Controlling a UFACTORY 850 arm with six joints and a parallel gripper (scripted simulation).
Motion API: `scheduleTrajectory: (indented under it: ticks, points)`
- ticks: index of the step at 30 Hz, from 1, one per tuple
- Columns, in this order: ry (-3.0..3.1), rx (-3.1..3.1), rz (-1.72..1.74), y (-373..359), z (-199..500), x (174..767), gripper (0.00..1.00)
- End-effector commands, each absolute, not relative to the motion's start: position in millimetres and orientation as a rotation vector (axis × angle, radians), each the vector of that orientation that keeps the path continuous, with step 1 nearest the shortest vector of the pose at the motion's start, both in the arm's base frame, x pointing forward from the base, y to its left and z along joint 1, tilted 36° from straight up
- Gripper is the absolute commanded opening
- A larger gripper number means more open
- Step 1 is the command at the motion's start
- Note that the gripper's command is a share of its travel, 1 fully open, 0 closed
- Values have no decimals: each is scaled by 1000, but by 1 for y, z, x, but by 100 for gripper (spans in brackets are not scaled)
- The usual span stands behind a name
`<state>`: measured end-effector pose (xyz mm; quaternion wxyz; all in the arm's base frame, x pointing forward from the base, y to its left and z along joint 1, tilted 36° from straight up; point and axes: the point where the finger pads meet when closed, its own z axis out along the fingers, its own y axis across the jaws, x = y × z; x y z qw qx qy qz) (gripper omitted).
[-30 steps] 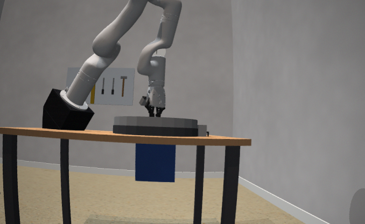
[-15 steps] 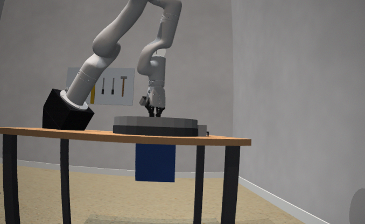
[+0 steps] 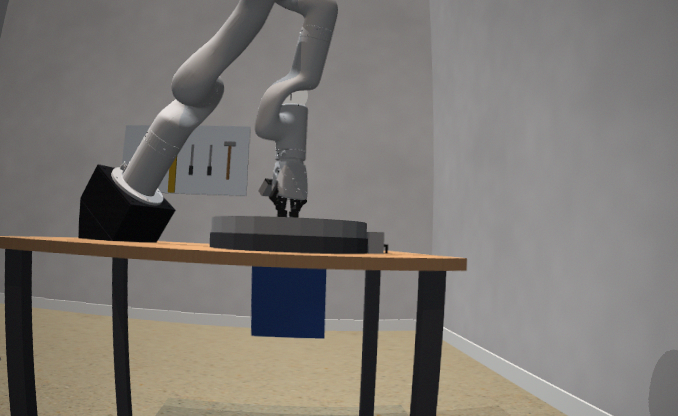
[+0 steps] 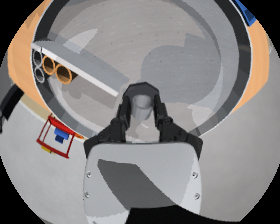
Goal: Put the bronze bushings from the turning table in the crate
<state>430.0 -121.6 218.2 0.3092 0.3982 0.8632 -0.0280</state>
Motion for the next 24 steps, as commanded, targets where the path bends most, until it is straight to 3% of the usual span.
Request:
scheduleTrajectory:
  ticks: [1, 24]
  points:
    - [2280, 1052, -74, -121, 219, 431, 41]
    - [2280, 1052, -74, -122, 218, 430, 41]
